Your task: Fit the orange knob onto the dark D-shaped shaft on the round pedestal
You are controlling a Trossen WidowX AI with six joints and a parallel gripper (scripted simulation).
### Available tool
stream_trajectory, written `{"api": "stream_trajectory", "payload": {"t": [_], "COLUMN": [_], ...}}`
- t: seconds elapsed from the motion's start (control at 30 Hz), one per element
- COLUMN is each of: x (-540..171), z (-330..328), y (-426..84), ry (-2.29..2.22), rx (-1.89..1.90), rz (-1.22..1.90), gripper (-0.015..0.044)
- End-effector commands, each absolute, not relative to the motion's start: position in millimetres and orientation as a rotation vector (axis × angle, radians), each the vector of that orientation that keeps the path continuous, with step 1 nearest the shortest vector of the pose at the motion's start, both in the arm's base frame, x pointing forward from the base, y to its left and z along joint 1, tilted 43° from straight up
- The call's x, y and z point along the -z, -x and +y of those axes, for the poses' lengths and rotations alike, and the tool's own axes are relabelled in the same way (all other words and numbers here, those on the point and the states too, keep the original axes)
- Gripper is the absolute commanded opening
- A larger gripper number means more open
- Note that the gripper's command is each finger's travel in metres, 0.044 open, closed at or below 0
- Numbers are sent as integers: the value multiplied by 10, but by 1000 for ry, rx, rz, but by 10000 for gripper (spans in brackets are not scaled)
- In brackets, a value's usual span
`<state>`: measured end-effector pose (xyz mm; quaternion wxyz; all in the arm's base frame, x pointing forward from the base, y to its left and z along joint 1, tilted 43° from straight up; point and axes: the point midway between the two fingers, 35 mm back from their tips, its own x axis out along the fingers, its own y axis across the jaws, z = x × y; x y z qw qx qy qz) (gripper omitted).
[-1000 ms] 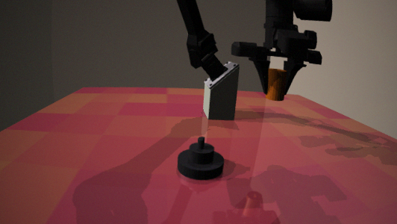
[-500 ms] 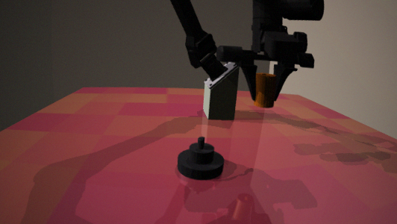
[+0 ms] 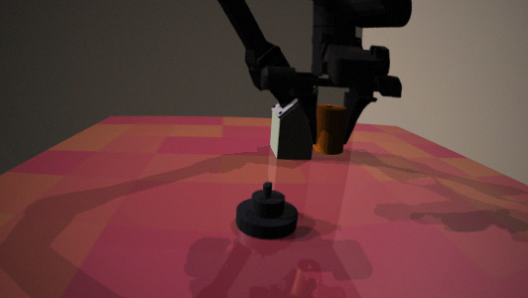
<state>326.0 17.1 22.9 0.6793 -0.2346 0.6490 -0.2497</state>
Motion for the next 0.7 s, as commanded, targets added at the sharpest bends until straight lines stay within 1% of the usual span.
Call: {"api": "stream_trajectory", "payload": {"t": [0.0,0.67], "x": [-328,-607], "z": [100,-430], "y": [-3331,-3461], "ry": [530,579], "rx": [556,572], "rz": [1436,1434], "gripper": [0,0]}}
